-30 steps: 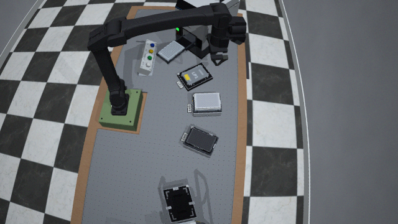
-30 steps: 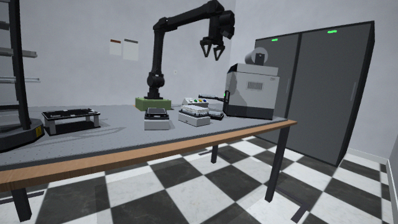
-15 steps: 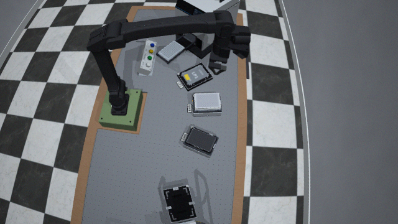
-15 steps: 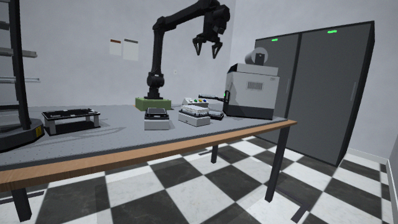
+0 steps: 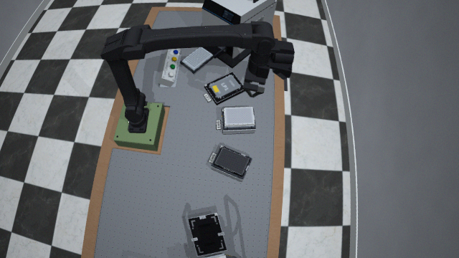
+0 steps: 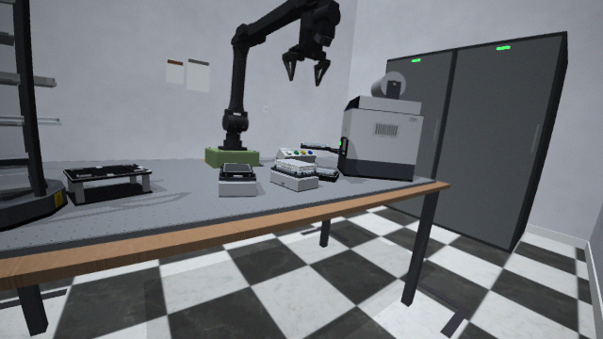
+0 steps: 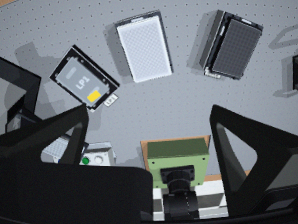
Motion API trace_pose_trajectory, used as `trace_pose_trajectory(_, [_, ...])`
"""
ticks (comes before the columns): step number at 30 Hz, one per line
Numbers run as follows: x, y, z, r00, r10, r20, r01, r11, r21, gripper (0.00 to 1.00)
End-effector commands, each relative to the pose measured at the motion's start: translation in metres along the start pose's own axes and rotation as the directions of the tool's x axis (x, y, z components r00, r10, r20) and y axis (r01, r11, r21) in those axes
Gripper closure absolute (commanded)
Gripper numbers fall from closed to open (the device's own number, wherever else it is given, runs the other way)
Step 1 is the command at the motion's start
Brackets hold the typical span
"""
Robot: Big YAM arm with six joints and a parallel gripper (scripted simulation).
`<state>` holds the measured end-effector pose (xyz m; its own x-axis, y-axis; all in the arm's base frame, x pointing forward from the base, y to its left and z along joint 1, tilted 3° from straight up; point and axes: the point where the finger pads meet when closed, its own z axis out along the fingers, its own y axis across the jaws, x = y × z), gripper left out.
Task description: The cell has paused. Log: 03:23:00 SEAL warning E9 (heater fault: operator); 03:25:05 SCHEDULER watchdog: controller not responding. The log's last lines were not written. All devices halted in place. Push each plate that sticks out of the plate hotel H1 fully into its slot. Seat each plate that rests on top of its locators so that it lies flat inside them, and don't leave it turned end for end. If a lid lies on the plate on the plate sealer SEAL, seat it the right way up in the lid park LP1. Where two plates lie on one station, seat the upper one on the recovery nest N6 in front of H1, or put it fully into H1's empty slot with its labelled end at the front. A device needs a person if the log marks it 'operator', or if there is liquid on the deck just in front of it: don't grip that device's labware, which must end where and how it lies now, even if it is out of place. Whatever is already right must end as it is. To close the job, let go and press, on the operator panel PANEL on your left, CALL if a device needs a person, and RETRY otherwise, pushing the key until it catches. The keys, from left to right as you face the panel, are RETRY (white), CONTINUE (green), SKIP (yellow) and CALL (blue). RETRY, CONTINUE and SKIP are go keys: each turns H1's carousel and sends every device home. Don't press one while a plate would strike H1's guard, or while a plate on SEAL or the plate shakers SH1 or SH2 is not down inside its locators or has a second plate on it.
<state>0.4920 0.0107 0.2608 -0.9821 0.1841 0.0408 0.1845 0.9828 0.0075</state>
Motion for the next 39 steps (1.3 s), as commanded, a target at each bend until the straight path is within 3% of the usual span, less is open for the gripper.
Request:
trace_pose_trajectory(1, [-0.015,-0.007,-0.018,0.999,-0.019,0.029,0.019,1.000,-0.004,0.00])
trace_pose_trajectory(33, [-0.050,-0.096,-0.017,0.999,-0.019,0.029,0.019,1.000,0.003,0.00])
trace_pose_trajectory(39, [-0.047,-0.116,-0.023,0.979,0.201,0.041,-0.202,0.979,-0.003,0.00])
